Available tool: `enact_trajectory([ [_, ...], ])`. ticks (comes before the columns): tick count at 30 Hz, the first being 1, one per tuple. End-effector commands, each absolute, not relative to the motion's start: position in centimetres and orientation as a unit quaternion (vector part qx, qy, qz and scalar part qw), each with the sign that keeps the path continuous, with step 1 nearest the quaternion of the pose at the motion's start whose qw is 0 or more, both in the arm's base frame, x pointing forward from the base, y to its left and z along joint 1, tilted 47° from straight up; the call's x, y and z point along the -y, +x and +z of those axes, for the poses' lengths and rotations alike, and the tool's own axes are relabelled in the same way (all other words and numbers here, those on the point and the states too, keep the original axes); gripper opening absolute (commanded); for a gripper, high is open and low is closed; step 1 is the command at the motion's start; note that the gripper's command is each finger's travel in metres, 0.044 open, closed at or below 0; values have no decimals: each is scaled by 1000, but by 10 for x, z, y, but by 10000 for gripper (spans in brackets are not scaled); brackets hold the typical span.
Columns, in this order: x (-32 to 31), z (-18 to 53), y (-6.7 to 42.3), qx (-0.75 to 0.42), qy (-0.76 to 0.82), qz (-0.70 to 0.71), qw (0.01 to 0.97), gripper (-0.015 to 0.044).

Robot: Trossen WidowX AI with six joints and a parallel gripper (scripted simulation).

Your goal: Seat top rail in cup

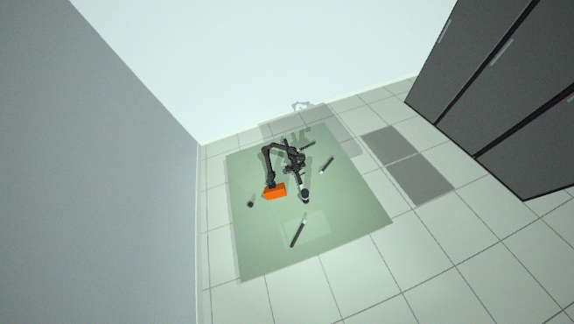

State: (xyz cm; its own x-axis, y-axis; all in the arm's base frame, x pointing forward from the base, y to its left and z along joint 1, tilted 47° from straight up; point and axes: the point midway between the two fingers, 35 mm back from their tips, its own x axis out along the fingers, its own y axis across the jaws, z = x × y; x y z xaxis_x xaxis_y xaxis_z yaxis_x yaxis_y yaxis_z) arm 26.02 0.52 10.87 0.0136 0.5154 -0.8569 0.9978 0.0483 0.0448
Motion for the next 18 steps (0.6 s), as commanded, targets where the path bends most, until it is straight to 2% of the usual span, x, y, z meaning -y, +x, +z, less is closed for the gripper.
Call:
enact_trajectory([
  [1,0,111,261,-620,609,-325,372,0],
  [18,7,109,263,-621,609,-325,372,0],
])
